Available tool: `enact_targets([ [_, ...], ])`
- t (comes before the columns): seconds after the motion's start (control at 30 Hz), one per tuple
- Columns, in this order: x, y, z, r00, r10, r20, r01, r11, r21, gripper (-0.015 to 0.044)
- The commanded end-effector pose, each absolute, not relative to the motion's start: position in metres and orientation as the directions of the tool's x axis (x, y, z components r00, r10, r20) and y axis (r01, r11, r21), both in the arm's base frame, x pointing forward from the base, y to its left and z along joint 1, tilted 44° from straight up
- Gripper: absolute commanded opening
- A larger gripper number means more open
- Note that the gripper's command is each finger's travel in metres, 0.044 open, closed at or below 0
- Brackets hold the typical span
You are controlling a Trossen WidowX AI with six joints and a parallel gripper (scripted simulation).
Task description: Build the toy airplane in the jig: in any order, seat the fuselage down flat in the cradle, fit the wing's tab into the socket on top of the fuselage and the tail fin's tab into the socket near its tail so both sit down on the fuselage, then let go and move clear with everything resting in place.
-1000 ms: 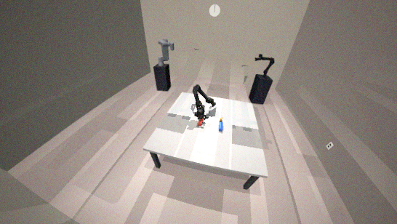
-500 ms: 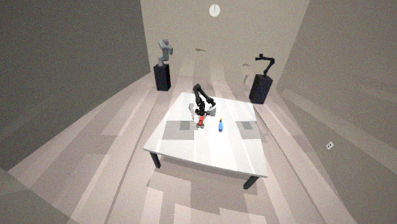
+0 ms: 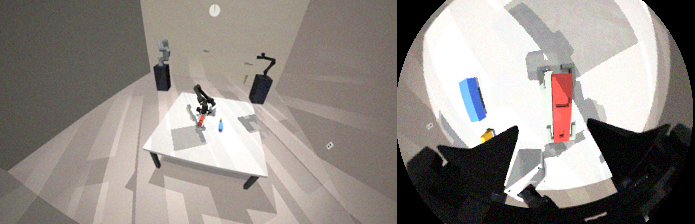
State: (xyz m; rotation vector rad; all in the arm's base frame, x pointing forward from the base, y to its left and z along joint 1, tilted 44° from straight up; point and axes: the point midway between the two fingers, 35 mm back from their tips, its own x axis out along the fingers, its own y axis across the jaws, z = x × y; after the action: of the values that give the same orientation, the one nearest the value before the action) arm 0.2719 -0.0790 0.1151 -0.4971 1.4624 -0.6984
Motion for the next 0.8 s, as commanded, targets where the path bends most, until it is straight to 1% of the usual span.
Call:
enact_targets([
  [0.0,0.299,-0.048,0.088,-0.023,-0.681,-0.732,0.107,0.727,-0.679,0.0440],
  [0.2,0.332,0.012,0.028,-0.024,-0.677,-0.736,0.108,0.730,-0.675,0.0440],
  [0.4,0.340,0.070,-0.043,-0.026,-0.689,-0.725,0.115,0.718,-0.686,0.0440],
  [0.67,0.340,0.077,-0.051,-0.026,-0.691,-0.723,0.116,0.716,-0.689,0.0440],
  [0.77,0.340,0.062,-0.067,-0.026,-0.691,-0.722,0.116,0.716,-0.689,0.0440],
])
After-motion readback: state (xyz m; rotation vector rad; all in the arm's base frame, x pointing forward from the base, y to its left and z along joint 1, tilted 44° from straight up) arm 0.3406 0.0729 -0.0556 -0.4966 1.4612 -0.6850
